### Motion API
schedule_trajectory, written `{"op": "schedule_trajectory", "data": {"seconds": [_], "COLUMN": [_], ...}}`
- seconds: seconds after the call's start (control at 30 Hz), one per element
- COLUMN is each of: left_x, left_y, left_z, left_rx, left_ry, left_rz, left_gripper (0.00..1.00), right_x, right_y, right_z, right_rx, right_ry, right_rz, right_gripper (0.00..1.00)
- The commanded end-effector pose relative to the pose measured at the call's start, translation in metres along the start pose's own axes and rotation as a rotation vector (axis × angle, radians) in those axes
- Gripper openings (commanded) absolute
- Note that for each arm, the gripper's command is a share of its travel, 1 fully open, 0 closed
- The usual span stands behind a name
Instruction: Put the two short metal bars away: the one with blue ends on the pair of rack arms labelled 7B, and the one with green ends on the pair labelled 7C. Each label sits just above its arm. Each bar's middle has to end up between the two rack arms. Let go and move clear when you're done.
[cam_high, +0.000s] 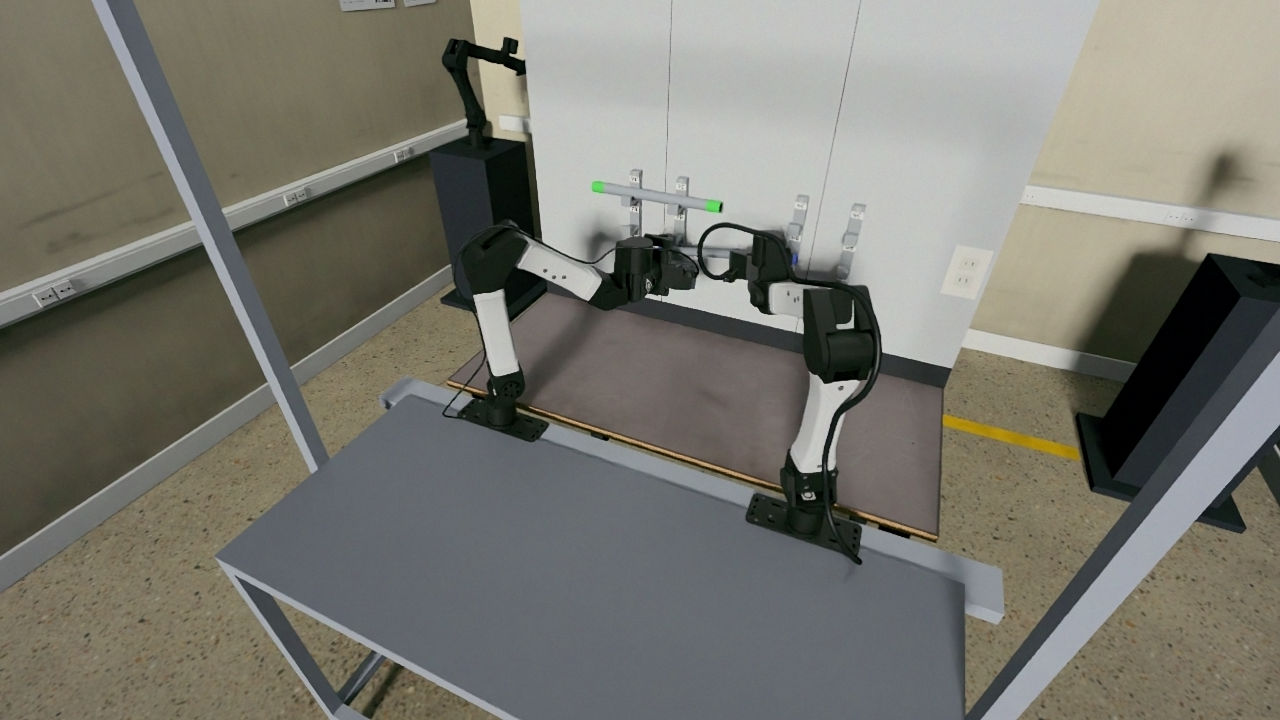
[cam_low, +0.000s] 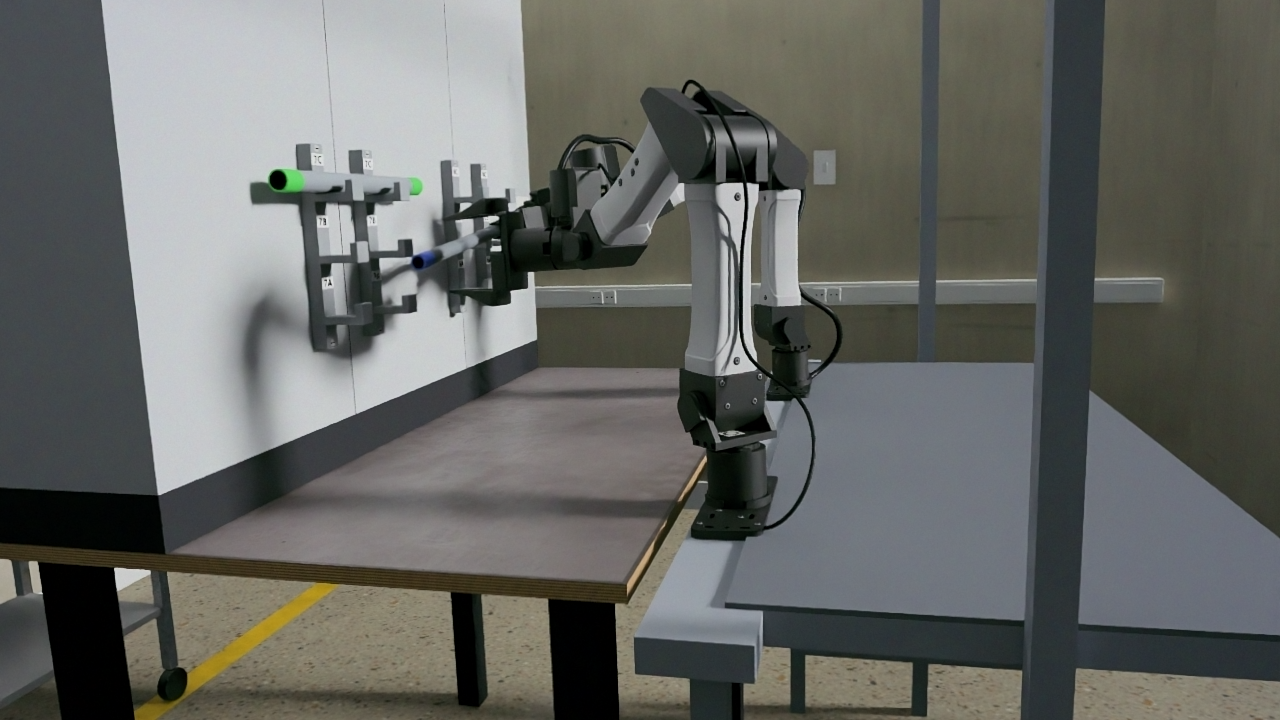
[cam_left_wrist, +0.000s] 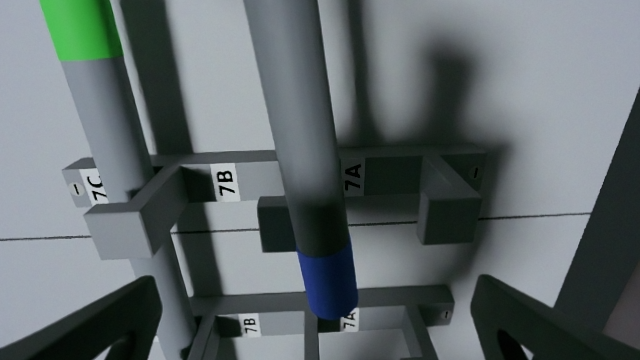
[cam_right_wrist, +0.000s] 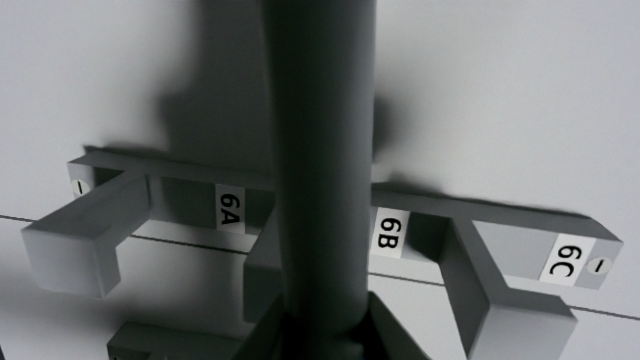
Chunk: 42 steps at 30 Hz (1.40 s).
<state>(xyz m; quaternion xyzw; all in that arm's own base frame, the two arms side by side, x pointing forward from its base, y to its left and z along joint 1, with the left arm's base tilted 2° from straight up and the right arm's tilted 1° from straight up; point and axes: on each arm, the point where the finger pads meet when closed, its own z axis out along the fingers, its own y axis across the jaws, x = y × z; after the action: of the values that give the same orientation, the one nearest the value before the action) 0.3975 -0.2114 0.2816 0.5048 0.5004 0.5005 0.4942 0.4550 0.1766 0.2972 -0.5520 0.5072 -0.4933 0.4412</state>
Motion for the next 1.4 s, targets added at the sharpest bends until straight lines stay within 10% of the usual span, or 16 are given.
{"op": "schedule_trajectory", "data": {"seconds": [0.0,1.37], "left_x": [-0.003,-0.001], "left_y": [0.014,0.014], "left_z": [0.008,0.039], "left_rx": [-0.038,-0.038], "left_ry": [-0.005,-0.005], "left_rz": [-0.028,-0.028], "left_gripper": [1.0,1.0], "right_x": [0.001,0.002], "right_y": [-0.042,-0.043], "right_z": [-0.005,-0.006], "right_rx": [0.133,0.133], "right_ry": [0.007,0.007], "right_rz": [0.107,0.107], "right_gripper": [0.0,0.0]}}
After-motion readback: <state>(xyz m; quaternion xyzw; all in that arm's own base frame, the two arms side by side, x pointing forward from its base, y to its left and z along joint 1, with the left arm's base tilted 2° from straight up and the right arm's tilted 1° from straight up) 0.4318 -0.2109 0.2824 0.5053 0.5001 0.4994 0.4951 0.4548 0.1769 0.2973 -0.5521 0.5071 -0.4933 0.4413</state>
